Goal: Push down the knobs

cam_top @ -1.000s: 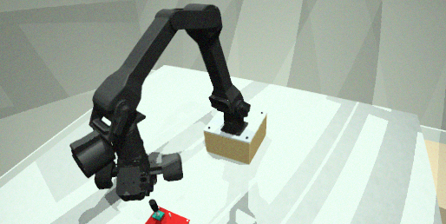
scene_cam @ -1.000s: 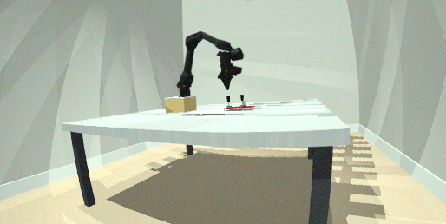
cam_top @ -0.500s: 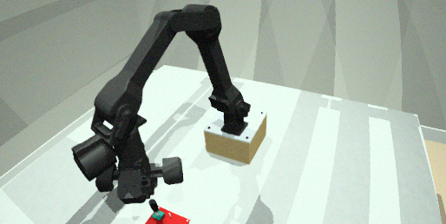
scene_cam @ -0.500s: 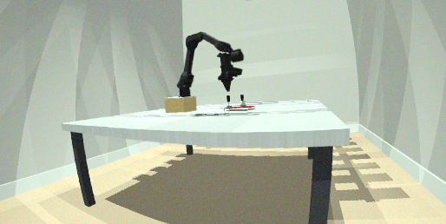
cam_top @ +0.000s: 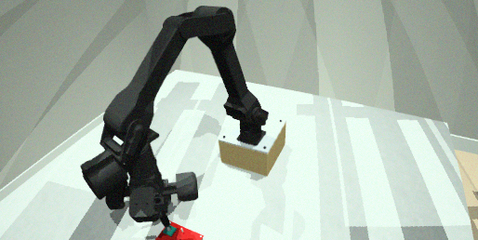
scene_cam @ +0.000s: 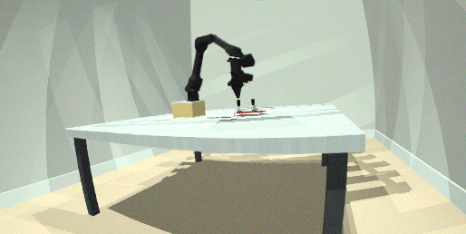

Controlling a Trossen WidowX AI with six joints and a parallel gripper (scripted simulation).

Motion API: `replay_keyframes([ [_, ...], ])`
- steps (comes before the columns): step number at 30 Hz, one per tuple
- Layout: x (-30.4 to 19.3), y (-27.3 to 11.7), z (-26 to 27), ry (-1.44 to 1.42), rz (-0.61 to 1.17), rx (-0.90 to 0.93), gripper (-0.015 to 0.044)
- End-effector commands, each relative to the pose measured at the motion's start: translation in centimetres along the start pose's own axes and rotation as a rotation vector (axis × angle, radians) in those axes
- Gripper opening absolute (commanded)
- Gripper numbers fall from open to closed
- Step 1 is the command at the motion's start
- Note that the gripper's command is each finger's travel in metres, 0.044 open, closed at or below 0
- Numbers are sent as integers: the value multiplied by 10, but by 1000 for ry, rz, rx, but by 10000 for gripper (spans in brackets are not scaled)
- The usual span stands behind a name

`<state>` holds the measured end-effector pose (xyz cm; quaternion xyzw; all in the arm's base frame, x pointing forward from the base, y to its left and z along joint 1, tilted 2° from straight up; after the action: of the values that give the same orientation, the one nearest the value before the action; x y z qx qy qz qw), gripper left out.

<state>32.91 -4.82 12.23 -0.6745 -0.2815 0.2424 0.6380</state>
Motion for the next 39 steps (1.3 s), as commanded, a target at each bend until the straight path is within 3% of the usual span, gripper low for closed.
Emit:
replay_keyframes([
  [1,0,4,0,5,3,9,0],
  [39,0,10,0,5,3,9,0],
])
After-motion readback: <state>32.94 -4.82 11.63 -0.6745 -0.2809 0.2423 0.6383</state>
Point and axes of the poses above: the point midway between the two fingers, 35 mm back from their tips, its own y axis out along the fingers, its own z axis across the jaws, x = y × z, the point moved 7 cm from there along -y, back along the fingers, and after that the axes turned 3 degrees about -y, right-handed, at the moved point
